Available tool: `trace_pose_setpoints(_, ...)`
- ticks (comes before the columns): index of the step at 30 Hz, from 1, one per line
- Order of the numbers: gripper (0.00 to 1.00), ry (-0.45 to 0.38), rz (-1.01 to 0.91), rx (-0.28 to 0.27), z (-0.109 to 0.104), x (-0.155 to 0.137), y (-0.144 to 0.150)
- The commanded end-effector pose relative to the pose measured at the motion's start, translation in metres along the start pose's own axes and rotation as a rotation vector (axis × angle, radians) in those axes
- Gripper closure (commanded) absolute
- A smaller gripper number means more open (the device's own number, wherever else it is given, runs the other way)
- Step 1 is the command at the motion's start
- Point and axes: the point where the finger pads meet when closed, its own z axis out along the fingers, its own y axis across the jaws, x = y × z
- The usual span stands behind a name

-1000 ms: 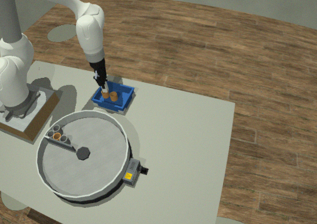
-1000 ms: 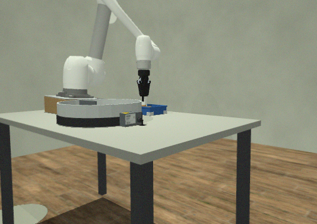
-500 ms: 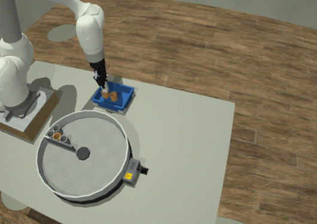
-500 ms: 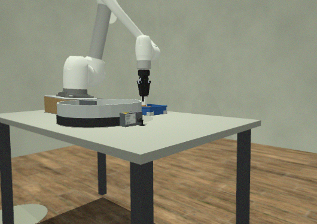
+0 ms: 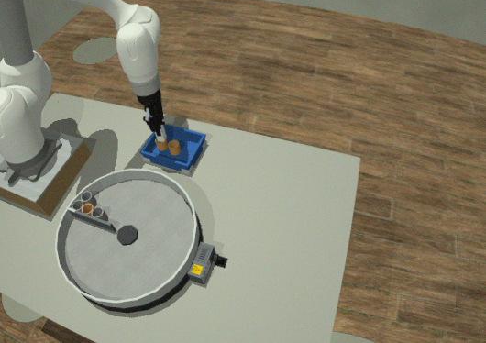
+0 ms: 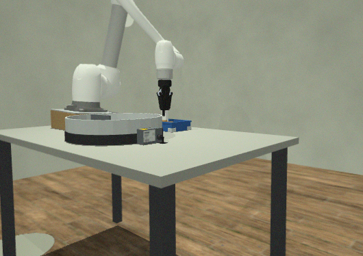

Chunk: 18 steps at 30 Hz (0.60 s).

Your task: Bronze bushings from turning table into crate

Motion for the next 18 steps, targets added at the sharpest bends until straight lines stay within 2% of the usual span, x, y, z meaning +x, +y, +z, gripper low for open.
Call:
trace_pose_setpoints(1,1.0,0.001,0.003,-0.003,0.0022,0.0014,0.0013)
trace_pose_setpoints(18,1.0,0.001,0.003,-0.003,0.006,0.0017,0.0017)
